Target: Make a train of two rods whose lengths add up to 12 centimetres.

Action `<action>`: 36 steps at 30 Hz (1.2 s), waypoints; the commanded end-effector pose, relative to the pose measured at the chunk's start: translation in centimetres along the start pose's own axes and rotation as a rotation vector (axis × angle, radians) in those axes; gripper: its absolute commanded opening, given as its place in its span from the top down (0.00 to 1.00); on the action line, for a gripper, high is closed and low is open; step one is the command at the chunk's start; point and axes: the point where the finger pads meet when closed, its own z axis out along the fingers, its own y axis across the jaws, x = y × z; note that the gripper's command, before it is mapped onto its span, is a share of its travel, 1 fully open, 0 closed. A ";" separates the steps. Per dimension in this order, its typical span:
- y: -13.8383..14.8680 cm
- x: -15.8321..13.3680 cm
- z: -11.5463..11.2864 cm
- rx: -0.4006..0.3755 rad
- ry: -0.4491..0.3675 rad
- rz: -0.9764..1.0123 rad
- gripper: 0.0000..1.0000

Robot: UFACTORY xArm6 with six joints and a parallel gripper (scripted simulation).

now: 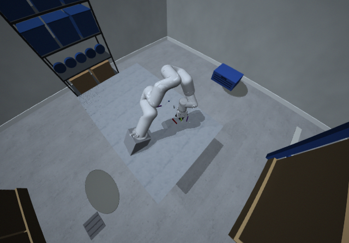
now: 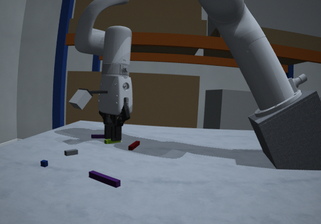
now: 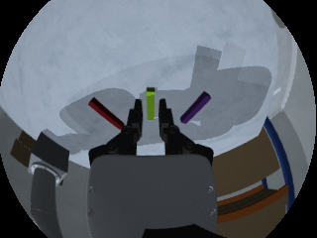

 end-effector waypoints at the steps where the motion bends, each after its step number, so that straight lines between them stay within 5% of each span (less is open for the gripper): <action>1: 0.1 0.1 -1.6 -0.003 0.000 0.000 0.76; 15: 0.1 0.1 -7.5 -0.003 0.000 0.000 0.76; 24: 0.1 0.1 -8.4 -0.003 0.000 0.000 0.76; 25: 0.1 0.1 -8.4 -0.003 0.000 0.000 0.00; 36: 0.1 0.1 -8.4 -0.003 0.000 0.000 0.00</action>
